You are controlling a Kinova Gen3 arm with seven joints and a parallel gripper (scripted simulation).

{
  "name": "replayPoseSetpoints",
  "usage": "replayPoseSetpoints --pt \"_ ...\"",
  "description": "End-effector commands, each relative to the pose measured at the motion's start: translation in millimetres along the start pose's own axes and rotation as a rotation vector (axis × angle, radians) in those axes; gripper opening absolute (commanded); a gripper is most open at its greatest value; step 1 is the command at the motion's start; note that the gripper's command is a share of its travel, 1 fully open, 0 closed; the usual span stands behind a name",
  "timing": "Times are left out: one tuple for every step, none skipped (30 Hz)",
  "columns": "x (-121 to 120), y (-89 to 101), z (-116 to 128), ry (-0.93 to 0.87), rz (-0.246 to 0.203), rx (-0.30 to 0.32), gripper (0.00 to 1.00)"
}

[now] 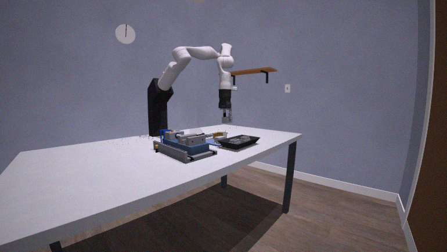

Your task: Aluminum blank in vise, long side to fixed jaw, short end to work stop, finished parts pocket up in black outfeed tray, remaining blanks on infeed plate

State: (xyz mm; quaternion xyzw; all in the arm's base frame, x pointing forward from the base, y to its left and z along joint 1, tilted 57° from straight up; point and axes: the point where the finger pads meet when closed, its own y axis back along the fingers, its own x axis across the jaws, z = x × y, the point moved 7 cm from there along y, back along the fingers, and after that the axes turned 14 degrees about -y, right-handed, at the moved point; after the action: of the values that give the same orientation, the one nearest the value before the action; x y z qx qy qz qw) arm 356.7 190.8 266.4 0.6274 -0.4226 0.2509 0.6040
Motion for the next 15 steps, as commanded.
replayPoseSetpoints --pt "5 0.9 7 -0.009 0.000 0.003 0.00" --pt "6 0.8 9 -0.009 0.000 0.003 0.00" --pt "7 0.9 12 -0.009 -0.001 0.003 0.00" --pt "8 0.9 15 -0.010 -0.001 0.003 0.00" --pt "9 0.9 18 -0.010 -0.001 0.003 0.00" --pt "10 1.0 21 -0.010 0.000 0.003 0.00" --pt "12 1.2 25 -0.011 0.000 0.003 0.00" --pt "12 1.2 25 -0.011 0.000 0.003 0.00" --pt "12 1.2 25 -0.011 0.000 0.003 0.00" --pt "13 1.3 28 -0.011 0.001 0.003 0.00" --pt "15 1.5 32 -0.012 0.002 0.003 0.00" --pt "16 1.5 36 -0.012 0.002 0.003 0.00" --pt "18 1.3 41 -0.013 0.001 0.002 0.00" --pt "20 1.1 46 -0.013 0.000 0.002 0.00" --pt "22 1.0 50 -0.014 -0.001 0.002 0.00"
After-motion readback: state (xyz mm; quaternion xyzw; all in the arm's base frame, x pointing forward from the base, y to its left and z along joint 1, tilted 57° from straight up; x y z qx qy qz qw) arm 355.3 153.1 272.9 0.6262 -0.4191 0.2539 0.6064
